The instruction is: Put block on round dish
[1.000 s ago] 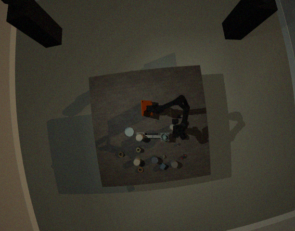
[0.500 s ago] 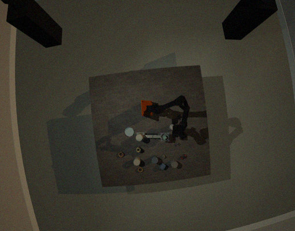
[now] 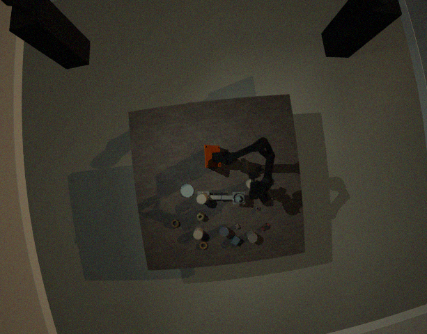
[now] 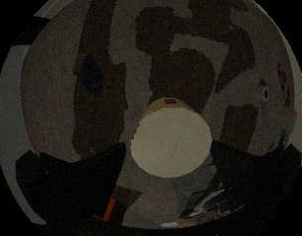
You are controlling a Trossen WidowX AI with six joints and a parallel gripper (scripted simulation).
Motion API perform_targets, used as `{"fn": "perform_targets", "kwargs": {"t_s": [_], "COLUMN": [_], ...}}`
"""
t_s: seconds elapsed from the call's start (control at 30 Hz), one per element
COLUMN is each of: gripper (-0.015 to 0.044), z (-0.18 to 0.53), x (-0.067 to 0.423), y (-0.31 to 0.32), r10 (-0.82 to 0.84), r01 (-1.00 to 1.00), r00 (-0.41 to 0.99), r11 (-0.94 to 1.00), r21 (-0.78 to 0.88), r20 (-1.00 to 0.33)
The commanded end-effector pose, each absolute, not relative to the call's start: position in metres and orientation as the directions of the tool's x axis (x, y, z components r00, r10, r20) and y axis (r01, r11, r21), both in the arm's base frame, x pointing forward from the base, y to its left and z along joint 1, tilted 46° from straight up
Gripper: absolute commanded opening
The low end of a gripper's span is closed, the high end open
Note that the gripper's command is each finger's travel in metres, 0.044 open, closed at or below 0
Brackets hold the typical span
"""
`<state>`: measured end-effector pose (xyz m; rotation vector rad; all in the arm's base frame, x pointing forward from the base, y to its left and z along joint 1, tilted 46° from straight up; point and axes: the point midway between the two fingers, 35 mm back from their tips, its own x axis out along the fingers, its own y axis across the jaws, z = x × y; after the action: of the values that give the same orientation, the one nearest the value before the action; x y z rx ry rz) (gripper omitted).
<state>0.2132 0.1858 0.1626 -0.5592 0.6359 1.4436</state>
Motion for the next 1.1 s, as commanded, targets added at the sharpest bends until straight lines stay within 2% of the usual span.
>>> {"fn": "perform_targets", "kwargs": {"t_s": [0.0,0.13,0.37,0.5,0.73,1.07], "gripper": [0.0440,0.0440,0.0260,0.0260,0.0260,0.0260], "z": [0.184,0.184,0.188,0.189,0.186,0.179], "x": [0.213,0.213,0.232,0.239,0.248,0.257], "y": [0.169,0.169,0.154,0.148,0.139,0.123], "r10": [0.725,0.725,0.719,0.715,0.708,0.687], "r01": [-0.998,-0.998,-0.990,-0.979,-0.916,-0.735], "r00": [0.033,0.033,0.110,0.130,0.132,0.136], "r11": [0.059,0.059,0.144,0.202,0.354,0.553], "r21": [0.015,0.015,-0.007,0.025,0.187,0.393], "r20": [-0.688,-0.688,-0.686,-0.687,-0.694,-0.714]}}
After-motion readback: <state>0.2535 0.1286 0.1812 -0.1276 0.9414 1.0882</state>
